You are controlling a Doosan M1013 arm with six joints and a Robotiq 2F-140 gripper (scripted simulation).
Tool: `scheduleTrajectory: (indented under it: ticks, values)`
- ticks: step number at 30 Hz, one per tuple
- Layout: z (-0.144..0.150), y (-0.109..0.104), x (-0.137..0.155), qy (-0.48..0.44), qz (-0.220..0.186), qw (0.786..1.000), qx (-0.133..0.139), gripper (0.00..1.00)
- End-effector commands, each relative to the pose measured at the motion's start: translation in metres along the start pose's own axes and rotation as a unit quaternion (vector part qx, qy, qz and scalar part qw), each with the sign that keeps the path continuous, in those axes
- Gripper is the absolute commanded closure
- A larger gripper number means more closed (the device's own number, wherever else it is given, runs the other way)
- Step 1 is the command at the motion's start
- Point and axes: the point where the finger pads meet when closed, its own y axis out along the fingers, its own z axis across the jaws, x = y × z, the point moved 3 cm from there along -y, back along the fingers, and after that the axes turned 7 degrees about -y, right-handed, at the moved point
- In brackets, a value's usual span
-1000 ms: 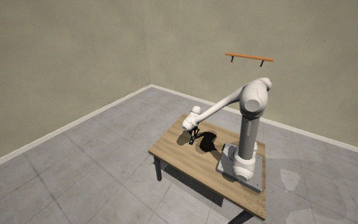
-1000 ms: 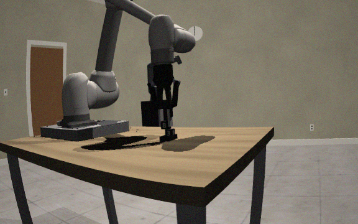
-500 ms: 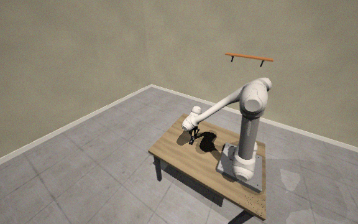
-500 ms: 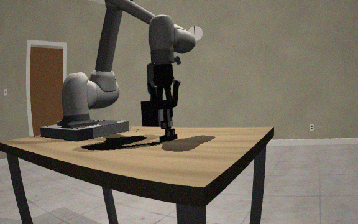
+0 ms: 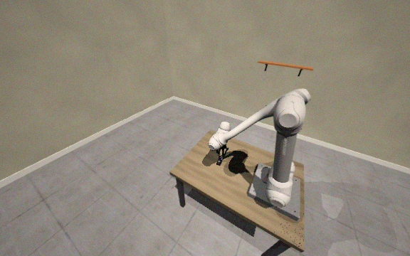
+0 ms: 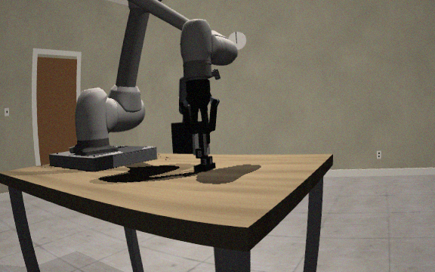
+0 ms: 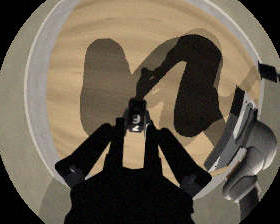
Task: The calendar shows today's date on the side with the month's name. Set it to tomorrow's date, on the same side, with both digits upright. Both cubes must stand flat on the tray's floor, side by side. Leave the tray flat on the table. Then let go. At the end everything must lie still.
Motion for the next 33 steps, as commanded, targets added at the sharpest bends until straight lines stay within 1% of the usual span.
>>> scheduleTrajectory:
  ticks: [1, 21, 33]
  values:
    - [0.0, 0.002, 0.0, 0.0, 0.0, 1.0, 0.0, 0.84]
    - [0.0, 0.017, 0.0, 0.0, 0.0, 1.0, 0.0, 0.84]
    - [0.0, 0.019, 0.0, 0.0, 0.0, 1.0, 0.0, 0.84]
